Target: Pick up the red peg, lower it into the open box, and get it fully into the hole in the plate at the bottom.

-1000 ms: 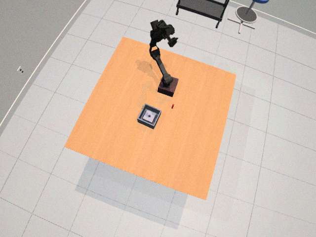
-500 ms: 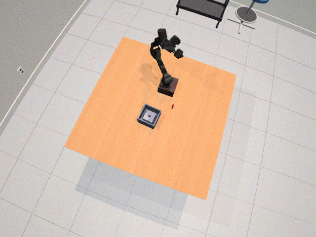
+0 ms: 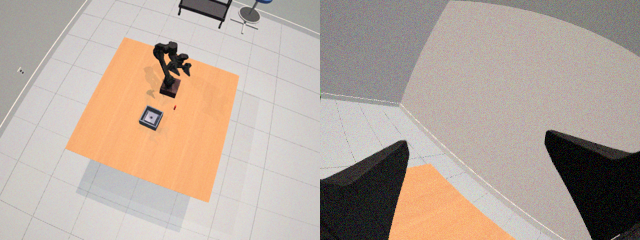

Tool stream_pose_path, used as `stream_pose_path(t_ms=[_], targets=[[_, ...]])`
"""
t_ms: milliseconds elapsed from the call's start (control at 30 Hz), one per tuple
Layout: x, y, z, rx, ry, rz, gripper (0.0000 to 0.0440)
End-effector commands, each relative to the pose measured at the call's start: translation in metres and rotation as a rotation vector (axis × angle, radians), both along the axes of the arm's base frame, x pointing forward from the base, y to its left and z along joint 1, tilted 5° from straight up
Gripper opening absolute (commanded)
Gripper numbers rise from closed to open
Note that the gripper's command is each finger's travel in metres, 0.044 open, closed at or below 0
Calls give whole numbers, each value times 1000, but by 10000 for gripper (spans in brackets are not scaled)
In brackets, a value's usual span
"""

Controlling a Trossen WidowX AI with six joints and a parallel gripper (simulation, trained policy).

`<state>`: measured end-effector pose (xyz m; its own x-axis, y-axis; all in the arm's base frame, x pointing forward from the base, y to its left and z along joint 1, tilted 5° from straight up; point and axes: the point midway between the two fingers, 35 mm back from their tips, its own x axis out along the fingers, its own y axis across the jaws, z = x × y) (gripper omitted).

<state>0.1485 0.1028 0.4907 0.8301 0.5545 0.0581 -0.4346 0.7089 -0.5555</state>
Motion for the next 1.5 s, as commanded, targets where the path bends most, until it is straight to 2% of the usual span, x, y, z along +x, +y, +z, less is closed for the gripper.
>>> stream_pose_path(t_ms=[0,367,733,1100,1467], targets=[[21,10,-25,18,138,-39,440],[65,33,-96,76,487,-164,440],[91,45,-171,138,811,-350,440],[101,44,-245,198,1094,-600,439],[95,30,-312,248,1323,-909,436]])
